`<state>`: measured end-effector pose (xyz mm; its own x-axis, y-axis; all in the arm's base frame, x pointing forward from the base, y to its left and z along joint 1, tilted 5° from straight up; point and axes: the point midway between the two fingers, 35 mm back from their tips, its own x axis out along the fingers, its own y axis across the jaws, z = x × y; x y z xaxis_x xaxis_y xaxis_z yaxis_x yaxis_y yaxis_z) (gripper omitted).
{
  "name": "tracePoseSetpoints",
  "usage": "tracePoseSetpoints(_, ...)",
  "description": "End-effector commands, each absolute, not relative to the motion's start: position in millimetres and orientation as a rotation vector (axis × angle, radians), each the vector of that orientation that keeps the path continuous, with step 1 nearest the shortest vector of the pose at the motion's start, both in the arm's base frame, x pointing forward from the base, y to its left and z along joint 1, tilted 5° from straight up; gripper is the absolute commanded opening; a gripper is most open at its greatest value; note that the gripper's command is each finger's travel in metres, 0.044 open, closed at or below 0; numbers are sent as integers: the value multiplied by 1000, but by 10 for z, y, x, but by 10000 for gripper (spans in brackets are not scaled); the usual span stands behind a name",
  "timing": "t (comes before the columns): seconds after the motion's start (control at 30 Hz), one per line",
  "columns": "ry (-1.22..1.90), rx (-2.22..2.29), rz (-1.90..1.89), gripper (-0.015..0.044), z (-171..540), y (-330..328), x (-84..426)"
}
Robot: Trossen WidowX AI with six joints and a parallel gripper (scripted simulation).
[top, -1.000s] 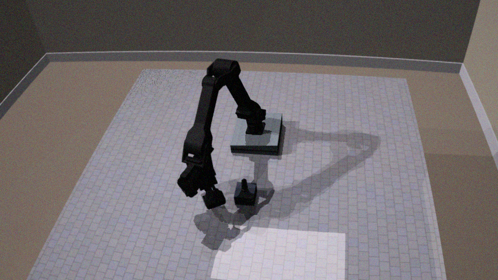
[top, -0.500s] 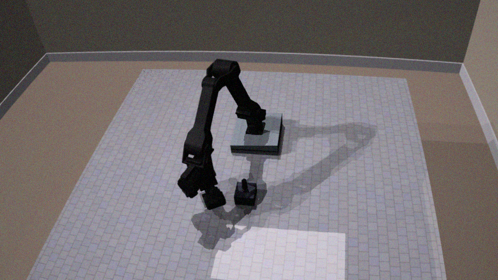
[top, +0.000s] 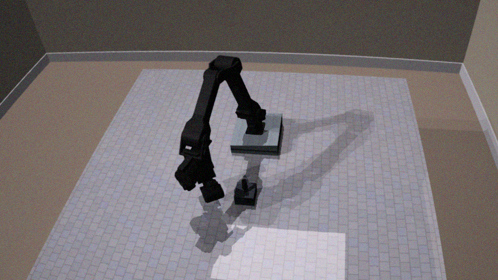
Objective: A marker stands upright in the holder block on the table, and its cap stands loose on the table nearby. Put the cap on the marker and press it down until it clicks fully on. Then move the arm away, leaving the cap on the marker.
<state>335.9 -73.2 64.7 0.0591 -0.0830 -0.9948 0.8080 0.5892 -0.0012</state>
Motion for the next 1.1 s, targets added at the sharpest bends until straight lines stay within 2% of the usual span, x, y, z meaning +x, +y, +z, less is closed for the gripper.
tracePoseSetpoints(0.0, 1347, 689, -759, 0, 819, -711, 3346)
tracePoseSetpoints(0.2, 1347, 689, -758, 0, 879, -682, 3334)
tracePoseSetpoints(1.07, 1354, 696, -754, 0, 1230, 211, 3021)
